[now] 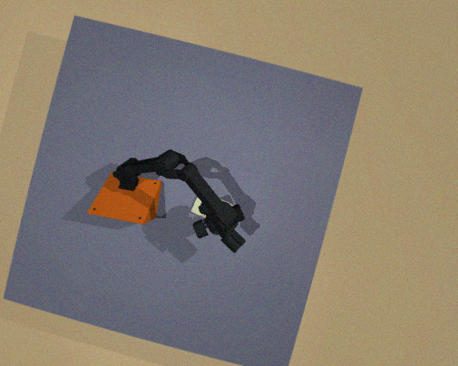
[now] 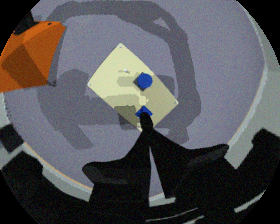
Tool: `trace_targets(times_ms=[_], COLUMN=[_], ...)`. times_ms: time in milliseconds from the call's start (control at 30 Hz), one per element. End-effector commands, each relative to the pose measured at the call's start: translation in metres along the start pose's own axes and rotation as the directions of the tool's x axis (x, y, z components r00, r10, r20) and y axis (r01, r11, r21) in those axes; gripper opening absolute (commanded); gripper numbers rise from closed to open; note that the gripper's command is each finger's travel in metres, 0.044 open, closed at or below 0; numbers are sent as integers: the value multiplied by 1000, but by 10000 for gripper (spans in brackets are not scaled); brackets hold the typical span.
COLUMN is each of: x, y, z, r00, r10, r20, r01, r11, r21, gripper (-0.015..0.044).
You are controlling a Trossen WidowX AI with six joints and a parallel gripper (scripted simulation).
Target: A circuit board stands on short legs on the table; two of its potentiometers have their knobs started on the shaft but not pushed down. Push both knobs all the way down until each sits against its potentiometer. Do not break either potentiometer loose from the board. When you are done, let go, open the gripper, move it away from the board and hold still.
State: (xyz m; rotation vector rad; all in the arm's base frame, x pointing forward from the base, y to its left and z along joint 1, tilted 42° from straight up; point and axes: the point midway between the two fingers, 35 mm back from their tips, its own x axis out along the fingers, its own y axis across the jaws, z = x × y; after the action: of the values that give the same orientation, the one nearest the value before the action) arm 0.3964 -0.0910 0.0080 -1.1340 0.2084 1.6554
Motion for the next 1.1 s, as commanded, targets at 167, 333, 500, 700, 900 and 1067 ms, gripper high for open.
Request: trace_targets(times_ms=[167,333,500,700,900,1067], x=[4,5,7,8,10,10], y=[-1,-1,-1,-1,-1,-1], z=[1,1,1,1,1,1], r00=[1000,1000,1000,1000,1000,1000], r10=[-3,-3,-3,-4,-4,-4], r20=[5,5,5,5,5,5], r01=[3,3,3,3,4,4], r11=[1000,1000,1000,1000,1000,1000], r21=[3,2,2,2,2,2], gripper=[0,0,0,0,0,0])
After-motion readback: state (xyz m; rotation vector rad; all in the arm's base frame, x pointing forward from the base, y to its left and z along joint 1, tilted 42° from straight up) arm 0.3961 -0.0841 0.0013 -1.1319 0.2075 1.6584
